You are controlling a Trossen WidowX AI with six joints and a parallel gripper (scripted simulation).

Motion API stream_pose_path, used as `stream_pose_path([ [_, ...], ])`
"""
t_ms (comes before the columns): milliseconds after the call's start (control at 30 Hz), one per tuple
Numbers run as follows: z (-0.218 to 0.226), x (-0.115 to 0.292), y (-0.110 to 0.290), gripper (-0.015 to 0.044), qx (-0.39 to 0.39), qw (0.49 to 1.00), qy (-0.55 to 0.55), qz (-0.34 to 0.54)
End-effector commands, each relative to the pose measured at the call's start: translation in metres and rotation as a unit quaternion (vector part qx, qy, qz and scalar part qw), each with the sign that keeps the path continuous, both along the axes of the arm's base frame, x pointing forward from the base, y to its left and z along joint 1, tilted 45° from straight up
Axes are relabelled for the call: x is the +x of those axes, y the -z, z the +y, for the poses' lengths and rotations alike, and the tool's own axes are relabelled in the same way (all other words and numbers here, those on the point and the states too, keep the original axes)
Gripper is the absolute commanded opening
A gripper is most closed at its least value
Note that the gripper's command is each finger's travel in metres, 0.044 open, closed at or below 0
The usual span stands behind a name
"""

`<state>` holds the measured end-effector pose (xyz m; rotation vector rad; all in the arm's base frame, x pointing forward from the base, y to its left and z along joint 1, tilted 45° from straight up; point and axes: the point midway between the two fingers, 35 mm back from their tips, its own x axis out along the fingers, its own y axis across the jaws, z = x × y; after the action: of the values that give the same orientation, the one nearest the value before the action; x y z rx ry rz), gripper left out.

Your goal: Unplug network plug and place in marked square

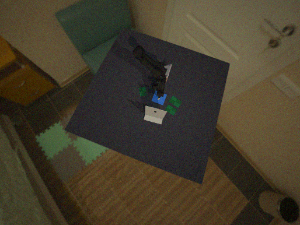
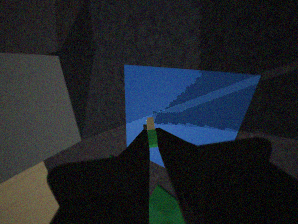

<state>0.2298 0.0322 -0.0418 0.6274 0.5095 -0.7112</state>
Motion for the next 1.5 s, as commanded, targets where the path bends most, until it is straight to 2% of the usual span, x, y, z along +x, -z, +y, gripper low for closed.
stream_pose_path([
  [0, -0.002, 0.0, 0.002, 0.0, -0.002, 1.0, -0.002, 0.005],
  [533, -0.003, 0.004, 0.0, 0.0, 0.0, 1.0, 0.0, 0.0],
  [733, -0.003, 0.004, 0.0, 0.0156, 0.0, 1.0, 0.0, 0.0],
  [1467, 0.005, -0.007, -0.006, 0.0156, 0.001, 1.0, 0.0, 0.004],
])
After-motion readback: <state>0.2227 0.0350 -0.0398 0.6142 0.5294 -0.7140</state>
